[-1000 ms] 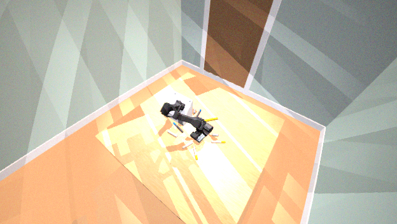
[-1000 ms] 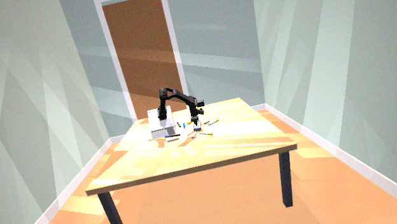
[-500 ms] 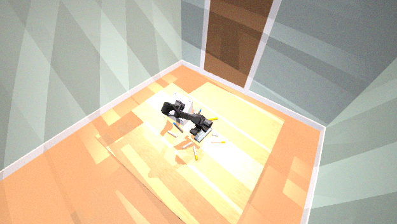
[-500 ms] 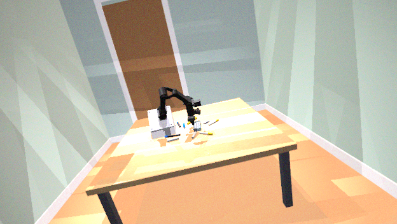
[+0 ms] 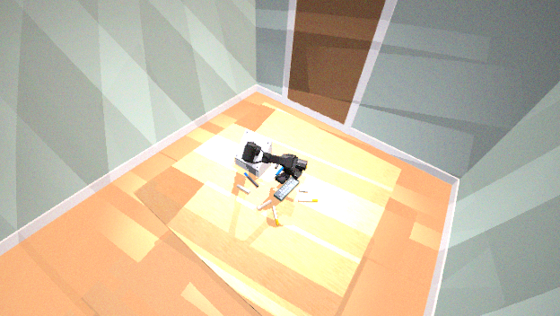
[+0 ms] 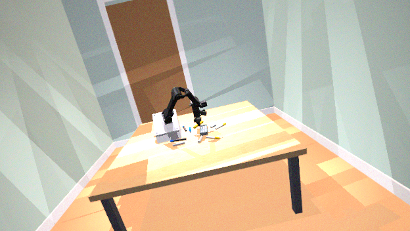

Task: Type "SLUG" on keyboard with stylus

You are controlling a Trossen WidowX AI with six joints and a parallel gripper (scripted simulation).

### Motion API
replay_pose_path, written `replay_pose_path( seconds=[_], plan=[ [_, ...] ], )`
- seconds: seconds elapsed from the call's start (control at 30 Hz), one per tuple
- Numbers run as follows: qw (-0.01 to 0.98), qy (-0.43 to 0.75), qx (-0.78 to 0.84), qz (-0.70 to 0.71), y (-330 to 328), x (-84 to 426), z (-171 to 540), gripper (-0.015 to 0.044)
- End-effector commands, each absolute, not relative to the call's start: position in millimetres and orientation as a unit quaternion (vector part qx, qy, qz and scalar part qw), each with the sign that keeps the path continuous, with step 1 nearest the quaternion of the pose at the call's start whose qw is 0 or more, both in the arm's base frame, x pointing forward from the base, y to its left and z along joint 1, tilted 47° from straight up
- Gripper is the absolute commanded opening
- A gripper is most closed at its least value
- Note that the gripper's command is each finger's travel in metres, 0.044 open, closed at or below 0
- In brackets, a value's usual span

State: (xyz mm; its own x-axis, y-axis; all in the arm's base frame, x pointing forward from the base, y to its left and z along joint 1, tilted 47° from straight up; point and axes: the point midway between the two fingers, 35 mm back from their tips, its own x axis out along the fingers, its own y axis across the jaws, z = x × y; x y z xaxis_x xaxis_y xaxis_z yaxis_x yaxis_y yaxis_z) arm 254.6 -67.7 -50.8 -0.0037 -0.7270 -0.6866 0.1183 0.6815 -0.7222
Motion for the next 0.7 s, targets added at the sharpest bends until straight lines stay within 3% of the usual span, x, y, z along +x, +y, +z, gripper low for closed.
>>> replay_pose_path(
  seconds=[0.0, 0.27, 0.6, 0.67],
  plan=[
    [0.666, 0.631, -0.238, -0.319, -66, 257, -51, 0.0000],
    [0.666, 0.631, -0.237, -0.318, -24, 257, -12, 0.0000],
    [0.668, 0.629, -0.240, -0.317, -25, 258, -14, 0.0000],
    [0.668, 0.629, -0.239, -0.318, -25, 258, -14, 0.0053]
  ],
)
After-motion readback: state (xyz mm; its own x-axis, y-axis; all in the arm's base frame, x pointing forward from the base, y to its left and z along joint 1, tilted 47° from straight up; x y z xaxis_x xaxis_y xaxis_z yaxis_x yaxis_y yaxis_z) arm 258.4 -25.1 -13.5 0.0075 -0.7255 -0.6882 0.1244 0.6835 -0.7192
